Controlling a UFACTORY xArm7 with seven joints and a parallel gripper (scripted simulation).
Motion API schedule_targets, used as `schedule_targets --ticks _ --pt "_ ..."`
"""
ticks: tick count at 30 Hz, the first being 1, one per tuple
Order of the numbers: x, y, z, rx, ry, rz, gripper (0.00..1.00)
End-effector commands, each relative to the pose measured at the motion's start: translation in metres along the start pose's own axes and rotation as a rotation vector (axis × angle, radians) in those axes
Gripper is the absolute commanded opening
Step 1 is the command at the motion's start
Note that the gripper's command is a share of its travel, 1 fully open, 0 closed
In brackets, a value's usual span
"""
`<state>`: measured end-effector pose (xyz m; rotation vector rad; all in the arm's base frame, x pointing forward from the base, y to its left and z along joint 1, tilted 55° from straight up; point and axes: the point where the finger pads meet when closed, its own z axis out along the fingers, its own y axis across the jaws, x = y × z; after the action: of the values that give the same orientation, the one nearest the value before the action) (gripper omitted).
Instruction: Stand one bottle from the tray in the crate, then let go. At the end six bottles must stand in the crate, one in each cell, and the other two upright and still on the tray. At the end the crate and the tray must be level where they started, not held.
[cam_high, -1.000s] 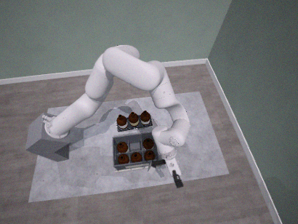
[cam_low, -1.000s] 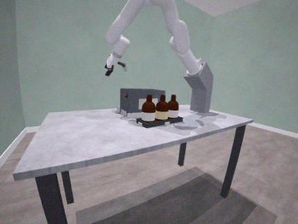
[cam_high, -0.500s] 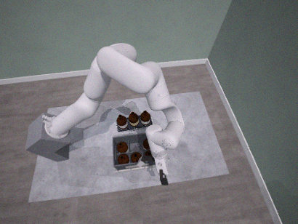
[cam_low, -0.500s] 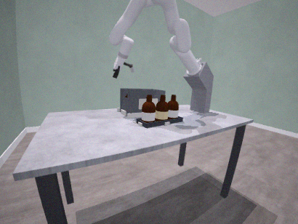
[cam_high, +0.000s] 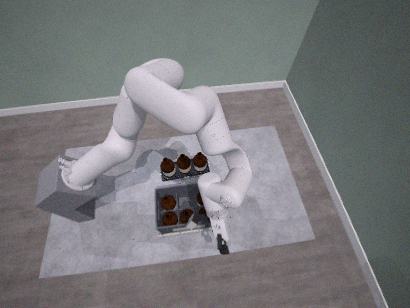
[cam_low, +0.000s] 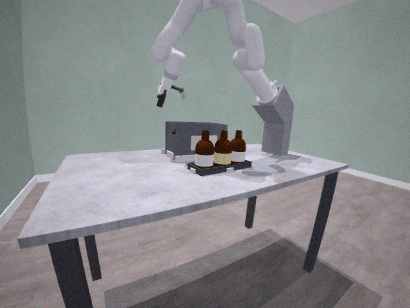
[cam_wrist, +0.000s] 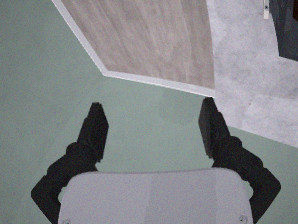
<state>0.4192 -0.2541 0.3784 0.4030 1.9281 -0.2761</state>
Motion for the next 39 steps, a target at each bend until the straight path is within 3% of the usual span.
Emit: schedule_targets --ticks 1,2,6,22,24,27,35,37,39 --pt "-0.001 -0.001 -0.001 0.001 -0.003 0.002 1.0" --pt "0.031 0.009 -0.007 -0.065 0.068 0.089 1.0" --pt "0.06 0.022 -0.015 -0.129 0.133 0.169 1.0" --pt "0.061 0.023 -0.015 -0.131 0.135 0.172 1.0" --pt "0.097 0.044 -0.029 -0.225 0.228 0.285 1.0" --pt "0.108 0.051 -0.033 -0.255 0.256 0.319 1.0" --pt "0.108 0.051 -0.033 -0.255 0.256 0.319 1.0" --pt "0.138 0.076 -0.05 -0.351 0.347 0.425 1.0" --pt "0.144 0.082 -0.055 -0.374 0.369 0.45 1.0"
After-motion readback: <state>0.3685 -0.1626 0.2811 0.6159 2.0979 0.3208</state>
